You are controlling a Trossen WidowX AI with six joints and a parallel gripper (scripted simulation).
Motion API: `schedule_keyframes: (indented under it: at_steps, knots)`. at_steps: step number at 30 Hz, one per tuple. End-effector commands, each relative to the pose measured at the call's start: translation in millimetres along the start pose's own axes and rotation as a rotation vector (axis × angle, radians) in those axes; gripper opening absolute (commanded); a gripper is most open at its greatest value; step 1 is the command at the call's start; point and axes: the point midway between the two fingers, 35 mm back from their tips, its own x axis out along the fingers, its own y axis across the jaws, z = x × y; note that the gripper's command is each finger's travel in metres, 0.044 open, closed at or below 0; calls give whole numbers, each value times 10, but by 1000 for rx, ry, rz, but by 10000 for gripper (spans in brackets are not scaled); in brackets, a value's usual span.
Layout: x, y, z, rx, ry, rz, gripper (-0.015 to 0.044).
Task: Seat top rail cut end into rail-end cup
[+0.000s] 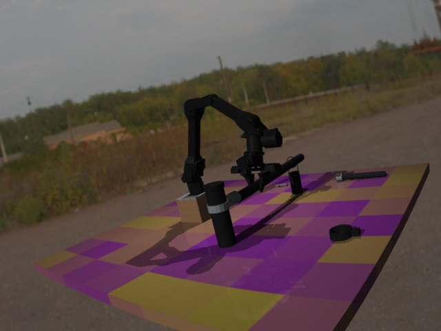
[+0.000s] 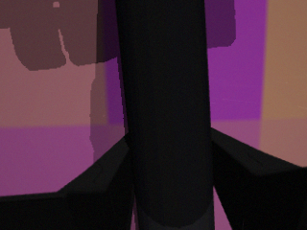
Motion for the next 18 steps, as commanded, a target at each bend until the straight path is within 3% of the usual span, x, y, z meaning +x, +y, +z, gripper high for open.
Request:
schedule_keyframes:
  at_steps: [1,18]
  knots:
    - [-10,-3,10,1,-4,0,0]
    - [-24,-7,28,2,-9,-1,0]
